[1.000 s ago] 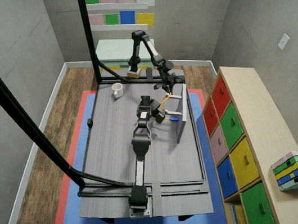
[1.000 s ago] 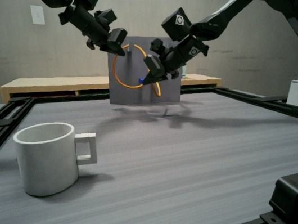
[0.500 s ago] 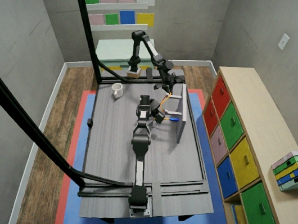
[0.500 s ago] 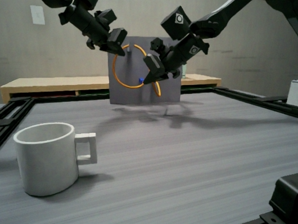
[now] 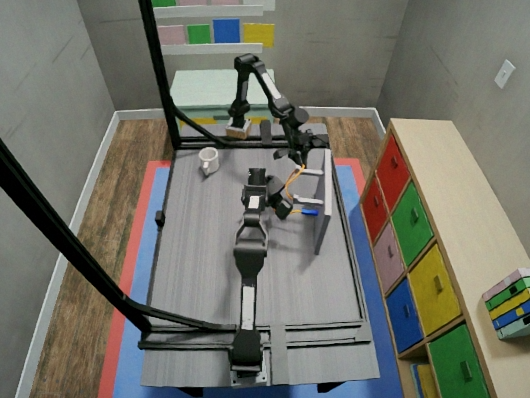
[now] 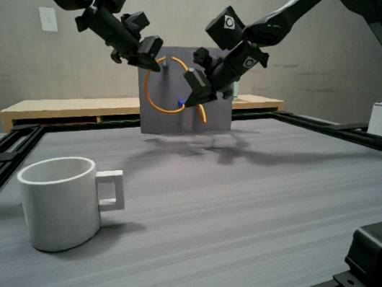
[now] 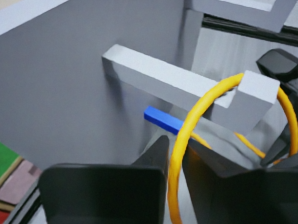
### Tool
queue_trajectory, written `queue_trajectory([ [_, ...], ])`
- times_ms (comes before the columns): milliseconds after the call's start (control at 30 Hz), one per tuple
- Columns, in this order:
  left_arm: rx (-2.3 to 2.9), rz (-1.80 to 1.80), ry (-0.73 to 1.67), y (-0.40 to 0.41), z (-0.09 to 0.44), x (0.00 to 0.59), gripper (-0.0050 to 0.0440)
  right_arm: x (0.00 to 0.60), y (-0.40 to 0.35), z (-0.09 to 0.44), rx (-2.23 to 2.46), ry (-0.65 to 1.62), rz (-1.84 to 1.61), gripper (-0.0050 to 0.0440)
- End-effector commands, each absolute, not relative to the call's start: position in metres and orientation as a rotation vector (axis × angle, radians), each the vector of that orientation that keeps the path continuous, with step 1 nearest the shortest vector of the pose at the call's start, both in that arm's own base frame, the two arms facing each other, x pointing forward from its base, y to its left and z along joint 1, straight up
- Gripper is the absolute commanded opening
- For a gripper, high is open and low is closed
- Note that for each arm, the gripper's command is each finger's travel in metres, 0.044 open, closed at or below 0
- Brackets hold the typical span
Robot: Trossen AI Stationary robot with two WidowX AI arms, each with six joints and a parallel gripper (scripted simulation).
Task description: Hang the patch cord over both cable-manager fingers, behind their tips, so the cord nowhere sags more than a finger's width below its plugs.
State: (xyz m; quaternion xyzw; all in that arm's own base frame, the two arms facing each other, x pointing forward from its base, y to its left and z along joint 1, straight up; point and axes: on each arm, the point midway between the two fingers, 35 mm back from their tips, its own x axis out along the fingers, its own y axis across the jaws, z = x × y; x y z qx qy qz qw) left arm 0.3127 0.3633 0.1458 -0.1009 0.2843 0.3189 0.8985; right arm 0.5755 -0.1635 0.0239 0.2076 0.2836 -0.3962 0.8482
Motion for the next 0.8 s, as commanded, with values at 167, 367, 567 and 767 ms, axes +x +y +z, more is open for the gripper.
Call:
queue_trajectory([
  [167, -0.191, 0.664, 0.561, 0.3648, 0.1597, 0.3136, 0.004, 0.5823, -0.1636, 0.0641, 0.458, 0.534, -0.838, 0.0025],
  [367, -0.191, 0.664, 0.561, 0.3648, 0.1597, 0.3136, 0.004, 0.5815, -0.1633, 0.0648, 0.459, 0.537, -0.845, 0.0025],
  [567, -0.191, 0.664, 0.561, 0.3648, 0.1597, 0.3136, 0.004, 0.5801, -0.1628, 0.0659, 0.46, 0.543, -0.857, 0.0025],
  [767, -0.191, 0.664, 0.561, 0.3648, 0.1597, 0.3136, 0.004, 0.579, -0.1626, 0.0669, 0.461, 0.548, -0.866, 0.0025],
])
